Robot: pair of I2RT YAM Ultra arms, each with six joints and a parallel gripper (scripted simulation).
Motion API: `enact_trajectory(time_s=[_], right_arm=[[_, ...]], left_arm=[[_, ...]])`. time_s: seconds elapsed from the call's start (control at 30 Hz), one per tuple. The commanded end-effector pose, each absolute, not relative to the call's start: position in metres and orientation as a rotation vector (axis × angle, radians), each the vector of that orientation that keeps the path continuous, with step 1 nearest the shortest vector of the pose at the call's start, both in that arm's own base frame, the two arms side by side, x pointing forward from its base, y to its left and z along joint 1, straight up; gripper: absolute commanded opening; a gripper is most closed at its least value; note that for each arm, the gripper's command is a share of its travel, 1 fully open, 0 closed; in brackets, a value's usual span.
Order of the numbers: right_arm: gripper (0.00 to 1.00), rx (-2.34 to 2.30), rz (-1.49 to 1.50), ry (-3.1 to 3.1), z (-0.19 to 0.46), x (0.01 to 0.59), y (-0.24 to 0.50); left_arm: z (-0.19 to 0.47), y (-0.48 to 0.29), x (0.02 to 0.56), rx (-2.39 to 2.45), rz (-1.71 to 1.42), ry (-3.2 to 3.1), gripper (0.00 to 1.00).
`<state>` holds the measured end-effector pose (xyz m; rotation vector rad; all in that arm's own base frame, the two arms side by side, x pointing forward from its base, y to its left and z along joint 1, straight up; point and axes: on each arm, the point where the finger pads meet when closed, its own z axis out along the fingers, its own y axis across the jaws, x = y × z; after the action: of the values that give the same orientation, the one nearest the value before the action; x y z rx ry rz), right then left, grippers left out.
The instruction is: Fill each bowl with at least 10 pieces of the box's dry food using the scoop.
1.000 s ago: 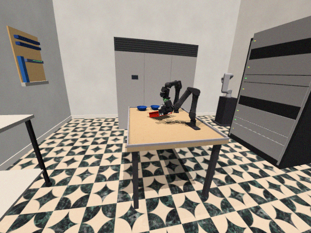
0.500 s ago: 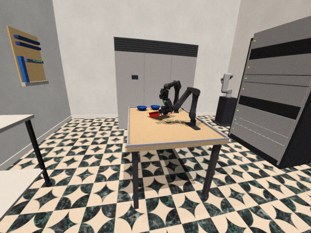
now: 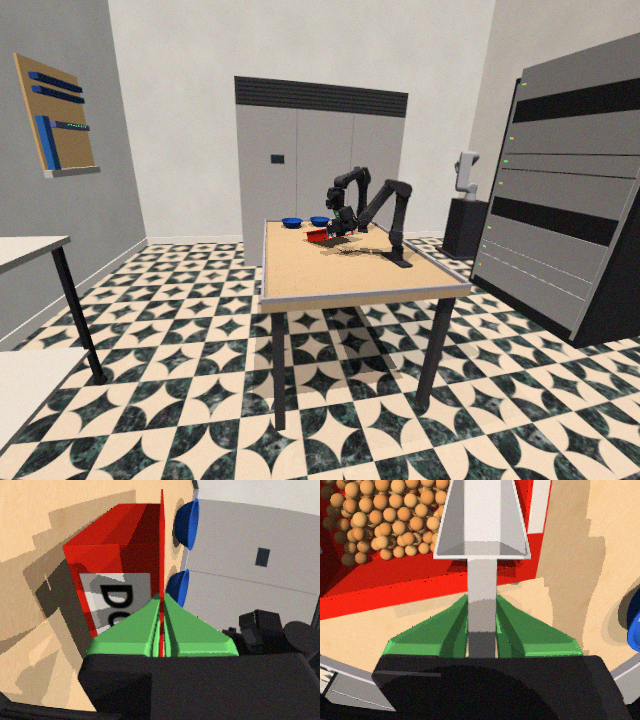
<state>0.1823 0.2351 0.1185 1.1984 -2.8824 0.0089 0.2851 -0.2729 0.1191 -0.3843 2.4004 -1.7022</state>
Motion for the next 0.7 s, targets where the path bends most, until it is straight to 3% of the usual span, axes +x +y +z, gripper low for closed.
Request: enact_trajectory(time_s=[0.0, 0.67], right_arm=[[0.0, 1.2, -0.026, -2.899, 0.119, 0.194, 0.246], [0.0, 1.219, -0.026, -2.933, 0.113, 0.197, 0.245]], left_arm=[[0.162, -0.278, 0.297, -0.259, -1.747, 2.265, 0.0], [0.162, -0.278, 0.297, -0.259, -1.747, 2.265, 0.0]])
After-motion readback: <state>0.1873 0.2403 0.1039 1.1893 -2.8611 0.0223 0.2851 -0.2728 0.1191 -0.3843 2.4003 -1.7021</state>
